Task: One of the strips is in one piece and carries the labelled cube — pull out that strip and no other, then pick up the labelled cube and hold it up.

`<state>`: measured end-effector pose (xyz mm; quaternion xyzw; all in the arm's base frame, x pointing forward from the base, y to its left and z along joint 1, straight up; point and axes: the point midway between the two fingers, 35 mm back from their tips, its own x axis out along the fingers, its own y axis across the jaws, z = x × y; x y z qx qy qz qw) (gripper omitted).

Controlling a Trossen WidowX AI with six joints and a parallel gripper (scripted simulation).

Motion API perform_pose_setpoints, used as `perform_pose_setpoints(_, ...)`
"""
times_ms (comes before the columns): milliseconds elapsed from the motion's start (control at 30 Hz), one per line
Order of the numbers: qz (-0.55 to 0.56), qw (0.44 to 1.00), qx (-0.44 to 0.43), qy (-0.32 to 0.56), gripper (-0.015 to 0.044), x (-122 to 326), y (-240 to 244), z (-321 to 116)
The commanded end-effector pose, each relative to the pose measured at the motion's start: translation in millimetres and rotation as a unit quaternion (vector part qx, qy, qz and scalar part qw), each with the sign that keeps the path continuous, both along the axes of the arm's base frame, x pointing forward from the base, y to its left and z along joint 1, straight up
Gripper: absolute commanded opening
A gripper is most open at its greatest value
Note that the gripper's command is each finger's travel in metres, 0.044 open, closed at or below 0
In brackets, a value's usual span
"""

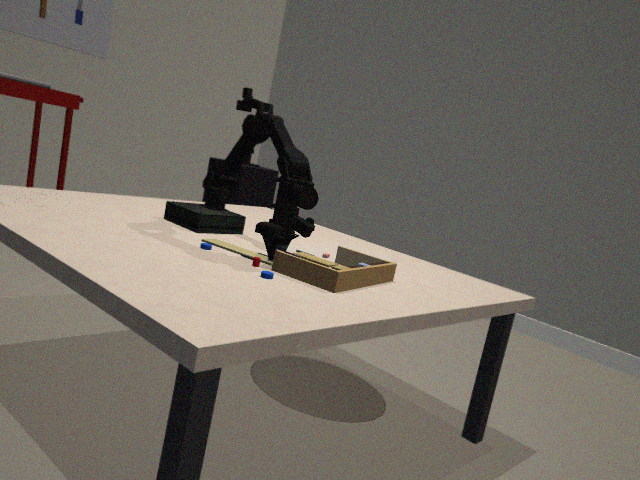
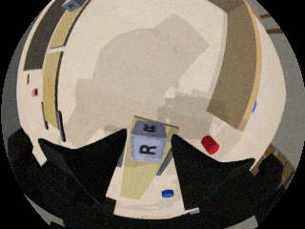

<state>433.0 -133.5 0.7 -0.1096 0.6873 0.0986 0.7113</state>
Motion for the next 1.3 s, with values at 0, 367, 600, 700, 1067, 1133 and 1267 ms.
perform_pose_setpoints(0, 0.000, 1.000, 0.000, 0.000, 0.0224, 0, 0, 0)
perform_pose_setpoints(367, 0.000, 1.000, 0.000, 0.000, 0.0111, 0, 0, 0)
perform_pose_setpoints(600, 0.000, 1.000, 0.000, 0.001, 0.0000, -11, 3, 9)
perform_pose_setpoints(700, -0.001, 1.000, 0.000, 0.002, 0.0000, -21, 6, 17)
perform_pose_setpoints(1067, -0.002, 1.000, 0.001, 0.004, 0.0000, -58, 18, 39)
perform_pose_setpoints(1133, -0.002, 1.000, 0.001, 0.004, 0.0000, -59, 18, 40)
perform_pose_setpoints(1267, -0.002, 1.000, 0.001, 0.005, 0.0000, -70, 21, 40)
